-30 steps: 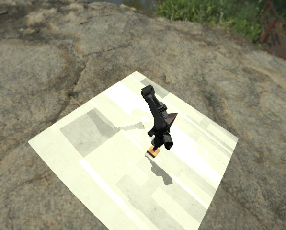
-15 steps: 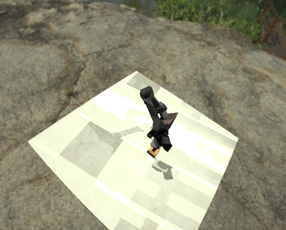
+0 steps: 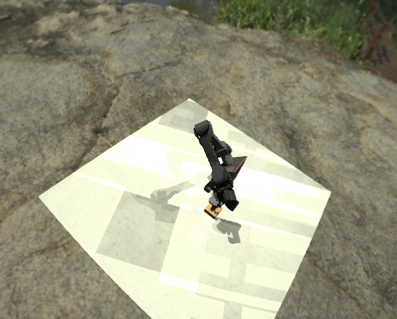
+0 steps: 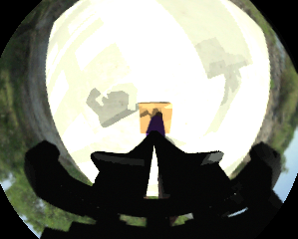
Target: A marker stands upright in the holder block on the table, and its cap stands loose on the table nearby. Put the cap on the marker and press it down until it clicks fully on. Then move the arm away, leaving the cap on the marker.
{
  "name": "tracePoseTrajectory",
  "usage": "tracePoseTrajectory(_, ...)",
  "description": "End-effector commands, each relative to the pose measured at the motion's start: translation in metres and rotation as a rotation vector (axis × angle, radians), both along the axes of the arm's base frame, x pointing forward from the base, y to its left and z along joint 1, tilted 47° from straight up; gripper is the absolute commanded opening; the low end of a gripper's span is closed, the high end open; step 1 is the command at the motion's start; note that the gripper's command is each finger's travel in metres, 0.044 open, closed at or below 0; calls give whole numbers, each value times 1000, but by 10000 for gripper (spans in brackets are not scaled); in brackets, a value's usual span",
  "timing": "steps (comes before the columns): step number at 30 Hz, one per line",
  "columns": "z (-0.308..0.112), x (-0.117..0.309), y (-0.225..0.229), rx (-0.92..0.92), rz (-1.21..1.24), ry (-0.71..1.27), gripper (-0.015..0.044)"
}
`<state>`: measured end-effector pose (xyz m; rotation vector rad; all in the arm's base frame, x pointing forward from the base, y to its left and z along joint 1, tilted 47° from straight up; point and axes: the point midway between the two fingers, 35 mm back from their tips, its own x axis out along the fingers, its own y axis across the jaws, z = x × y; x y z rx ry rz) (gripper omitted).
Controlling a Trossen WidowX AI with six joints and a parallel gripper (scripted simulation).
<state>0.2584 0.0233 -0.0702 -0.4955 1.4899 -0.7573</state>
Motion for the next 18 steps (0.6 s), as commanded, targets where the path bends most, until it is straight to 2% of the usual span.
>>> tracePoseTrajectory(1, 6, 2, 6, 2, -8, -3, 0)
tracePoseTrajectory(7, 60, 8, 63, 3, -3, 0, 0)
tracePoseTrajectory(12, 62, 8, 65, 3, 0, 1, 0)
tracePoseTrajectory(18, 62, 8, 65, 3, 0, 1, 157)
